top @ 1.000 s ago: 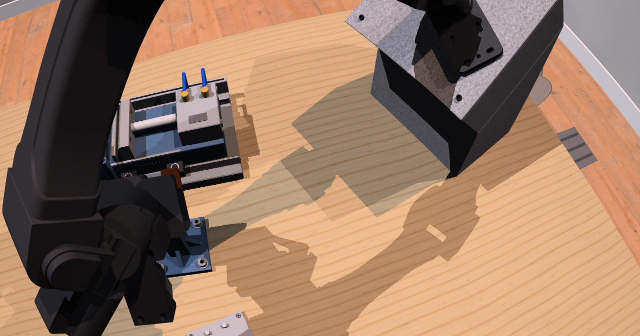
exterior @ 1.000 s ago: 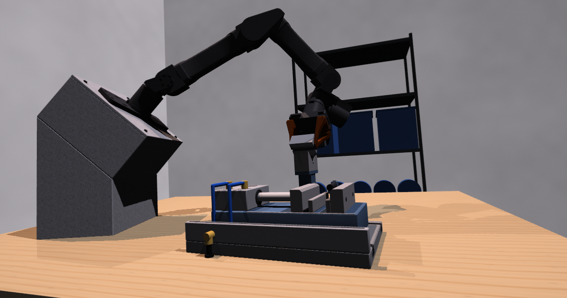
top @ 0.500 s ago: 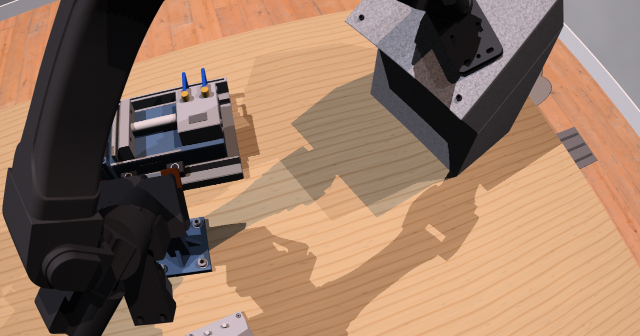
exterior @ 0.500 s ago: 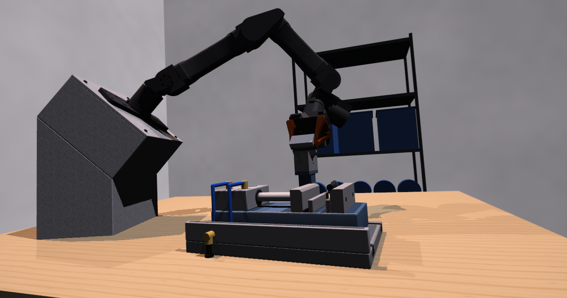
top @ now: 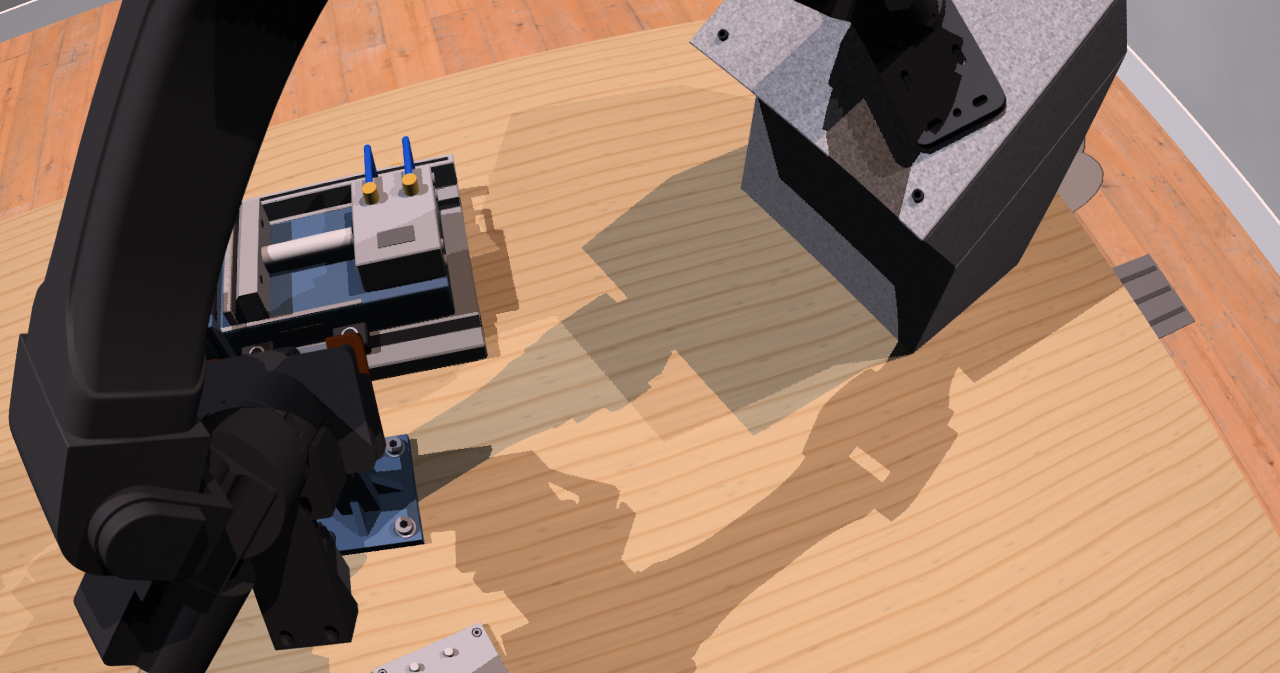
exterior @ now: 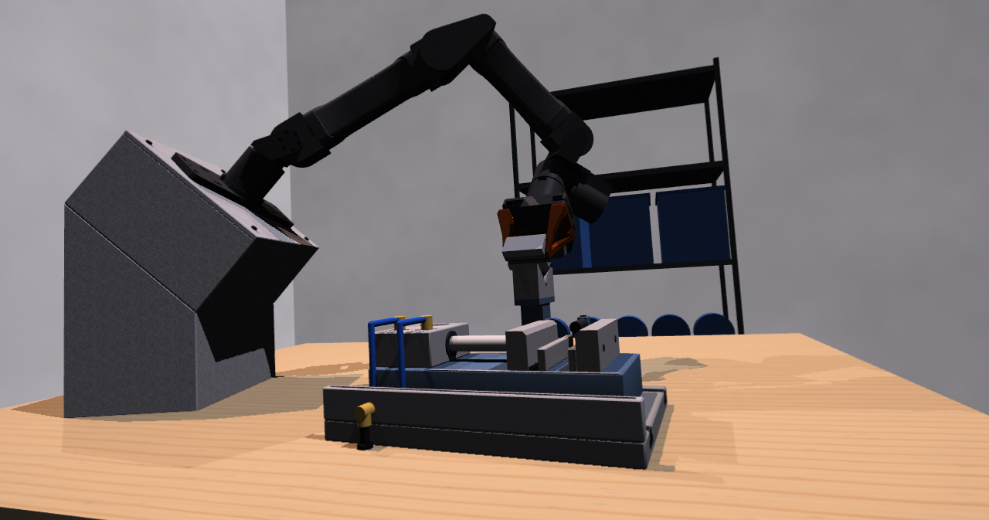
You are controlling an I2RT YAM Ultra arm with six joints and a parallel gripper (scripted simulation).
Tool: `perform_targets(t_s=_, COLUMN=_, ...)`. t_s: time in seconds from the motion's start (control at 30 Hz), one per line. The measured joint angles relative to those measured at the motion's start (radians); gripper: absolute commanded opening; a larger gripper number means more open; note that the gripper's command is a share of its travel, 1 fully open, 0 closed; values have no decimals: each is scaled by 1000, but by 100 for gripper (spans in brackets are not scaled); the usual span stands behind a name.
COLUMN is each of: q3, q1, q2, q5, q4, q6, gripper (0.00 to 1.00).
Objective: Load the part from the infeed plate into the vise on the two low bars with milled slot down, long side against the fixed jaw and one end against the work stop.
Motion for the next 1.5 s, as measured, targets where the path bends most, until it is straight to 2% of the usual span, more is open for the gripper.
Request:
perform_targets(t_s=0.3, q3=-15, q1=0, q2=-9, q5=-17, q4=35, q6=-14, gripper=0)
perform_targets(t_s=0.87, q3=-103, q1=-24, q2=-81, q5=-87, q4=140, q6=-85, gripper=0)
perform_targets(t_s=1.5, q3=-255, q1=-88, q2=-214, q5=-243, q4=311, q6=-219, gripper=0)
